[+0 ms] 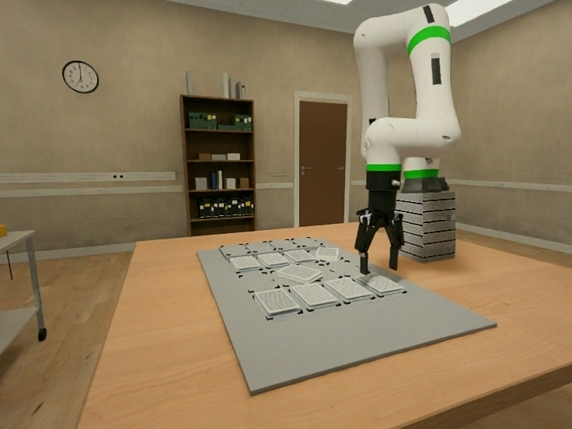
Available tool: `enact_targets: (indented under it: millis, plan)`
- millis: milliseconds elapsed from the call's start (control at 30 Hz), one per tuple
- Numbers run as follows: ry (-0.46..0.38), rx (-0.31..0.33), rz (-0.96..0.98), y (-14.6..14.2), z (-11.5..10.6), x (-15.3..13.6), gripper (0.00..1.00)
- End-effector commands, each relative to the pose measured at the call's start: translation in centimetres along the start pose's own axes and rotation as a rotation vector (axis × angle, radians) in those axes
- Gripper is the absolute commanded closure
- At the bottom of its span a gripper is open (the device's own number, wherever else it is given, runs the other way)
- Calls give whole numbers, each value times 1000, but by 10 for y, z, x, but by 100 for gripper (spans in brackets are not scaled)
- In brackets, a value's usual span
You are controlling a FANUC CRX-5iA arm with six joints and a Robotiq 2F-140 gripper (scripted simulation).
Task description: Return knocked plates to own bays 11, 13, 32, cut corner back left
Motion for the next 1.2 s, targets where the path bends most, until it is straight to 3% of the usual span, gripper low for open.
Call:
enact_targets:
  millis: [0, 267, 733, 933, 1167]
  plan:
    - [-1, 1, 0, -1, -1, 0, 30]
    - [-1, 1, 0, -1, -1, 0, 30]
    - [-1, 1, 466, 3, -1, 55, 30]
    - [-1, 1, 580, 4, -1, 71, 30]
    - [-1, 1, 580, 6, -1, 99, 30]
Point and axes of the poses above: the point where the finger pads meet when closed, its own z axis out along the fingers, its own y axis across the jaws, x = y × z, the point moved 10 cm from there along -z, back along the fingers, and after that the axes turned 2 degrees about -z, right-handed, at the moved point
